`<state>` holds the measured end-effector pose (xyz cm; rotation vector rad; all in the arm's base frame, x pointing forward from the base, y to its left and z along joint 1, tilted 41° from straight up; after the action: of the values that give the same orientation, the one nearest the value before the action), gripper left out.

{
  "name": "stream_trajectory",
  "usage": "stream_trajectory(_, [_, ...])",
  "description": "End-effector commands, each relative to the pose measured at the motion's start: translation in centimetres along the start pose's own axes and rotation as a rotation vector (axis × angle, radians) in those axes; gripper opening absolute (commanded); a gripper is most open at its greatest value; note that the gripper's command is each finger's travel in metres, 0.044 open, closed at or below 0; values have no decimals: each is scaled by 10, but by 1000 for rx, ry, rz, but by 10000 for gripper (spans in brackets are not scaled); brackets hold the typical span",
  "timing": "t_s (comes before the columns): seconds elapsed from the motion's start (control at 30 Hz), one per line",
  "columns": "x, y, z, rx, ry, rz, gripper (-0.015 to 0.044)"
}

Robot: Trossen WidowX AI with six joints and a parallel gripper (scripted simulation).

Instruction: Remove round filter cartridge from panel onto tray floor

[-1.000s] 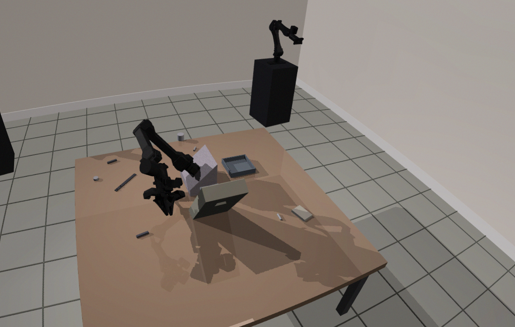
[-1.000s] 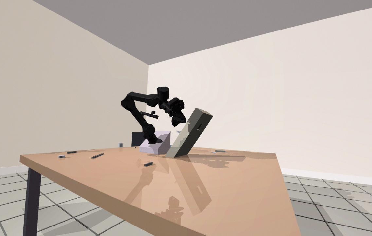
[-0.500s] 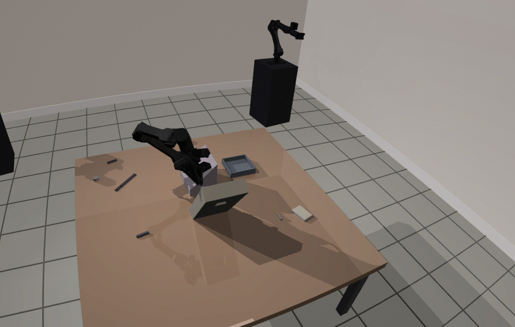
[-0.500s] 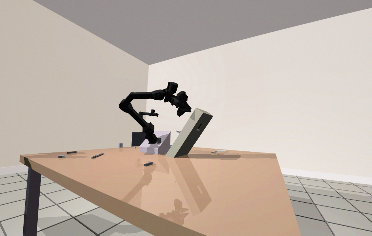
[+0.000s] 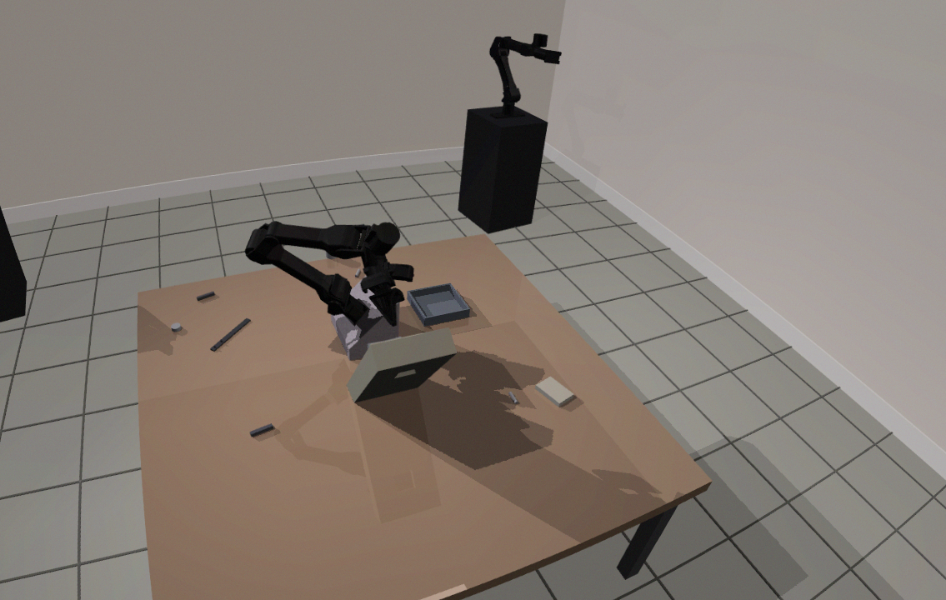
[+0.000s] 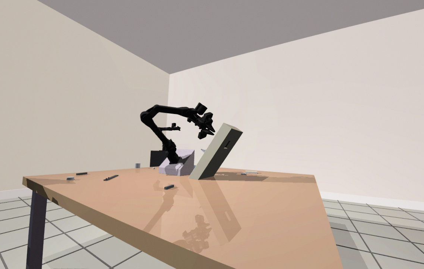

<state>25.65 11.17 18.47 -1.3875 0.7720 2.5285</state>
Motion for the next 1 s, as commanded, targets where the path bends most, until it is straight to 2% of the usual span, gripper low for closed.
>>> stream_trajectory(0.0, [4, -1, 3, 12, 12, 17, 96])
stream_trajectory(0.97, [4, -3, -36, 11, 7, 14, 96])
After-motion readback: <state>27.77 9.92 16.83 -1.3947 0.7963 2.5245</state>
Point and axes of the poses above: the point midway between the two fingers, 35 mm back from their tips, its own z axis back along the fingers, its own x axis across the jaws, y = z × x, the point moved 6 cm from there along z, back along the fingers, and after that the axes turned 4 degrees about z, right-handed, at the moved point
